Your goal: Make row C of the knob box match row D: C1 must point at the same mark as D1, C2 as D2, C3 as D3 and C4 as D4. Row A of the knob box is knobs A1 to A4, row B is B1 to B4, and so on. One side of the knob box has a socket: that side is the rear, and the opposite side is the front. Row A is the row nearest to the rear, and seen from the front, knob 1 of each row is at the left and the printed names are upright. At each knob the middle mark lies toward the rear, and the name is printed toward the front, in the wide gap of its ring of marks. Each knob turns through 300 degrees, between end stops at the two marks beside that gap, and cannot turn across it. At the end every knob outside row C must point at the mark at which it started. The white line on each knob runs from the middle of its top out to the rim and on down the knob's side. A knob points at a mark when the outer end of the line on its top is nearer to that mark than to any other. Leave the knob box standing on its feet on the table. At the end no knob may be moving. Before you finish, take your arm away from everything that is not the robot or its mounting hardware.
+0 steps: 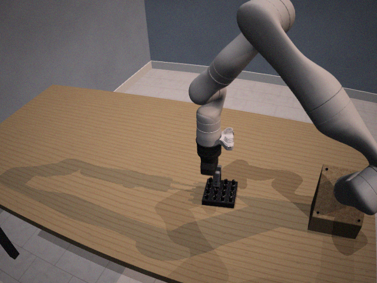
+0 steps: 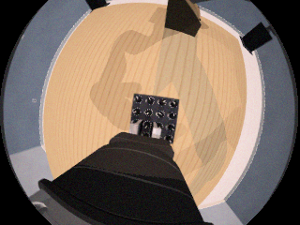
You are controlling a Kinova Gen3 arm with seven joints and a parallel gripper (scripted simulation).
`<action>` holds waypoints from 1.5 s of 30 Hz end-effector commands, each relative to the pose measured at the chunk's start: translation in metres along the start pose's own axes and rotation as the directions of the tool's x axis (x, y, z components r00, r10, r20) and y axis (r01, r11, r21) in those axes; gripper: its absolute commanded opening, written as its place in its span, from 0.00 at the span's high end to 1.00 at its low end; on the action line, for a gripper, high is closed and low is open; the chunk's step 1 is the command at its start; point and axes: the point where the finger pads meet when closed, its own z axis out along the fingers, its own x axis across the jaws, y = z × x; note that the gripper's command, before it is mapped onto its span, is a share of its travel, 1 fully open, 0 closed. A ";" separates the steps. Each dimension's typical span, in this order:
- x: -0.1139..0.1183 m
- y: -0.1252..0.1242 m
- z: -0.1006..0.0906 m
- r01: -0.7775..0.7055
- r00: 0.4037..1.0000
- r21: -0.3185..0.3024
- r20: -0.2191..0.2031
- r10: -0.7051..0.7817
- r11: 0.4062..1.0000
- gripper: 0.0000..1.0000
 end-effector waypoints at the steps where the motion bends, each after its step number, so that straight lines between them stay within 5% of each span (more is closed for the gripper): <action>1: 0.000 0.001 -0.001 0.000 1.000 -0.002 0.001 0.000 1.000 0.54; 45: 0.000 0.001 0.012 0.000 1.000 -0.002 0.001 0.000 1.000 0.54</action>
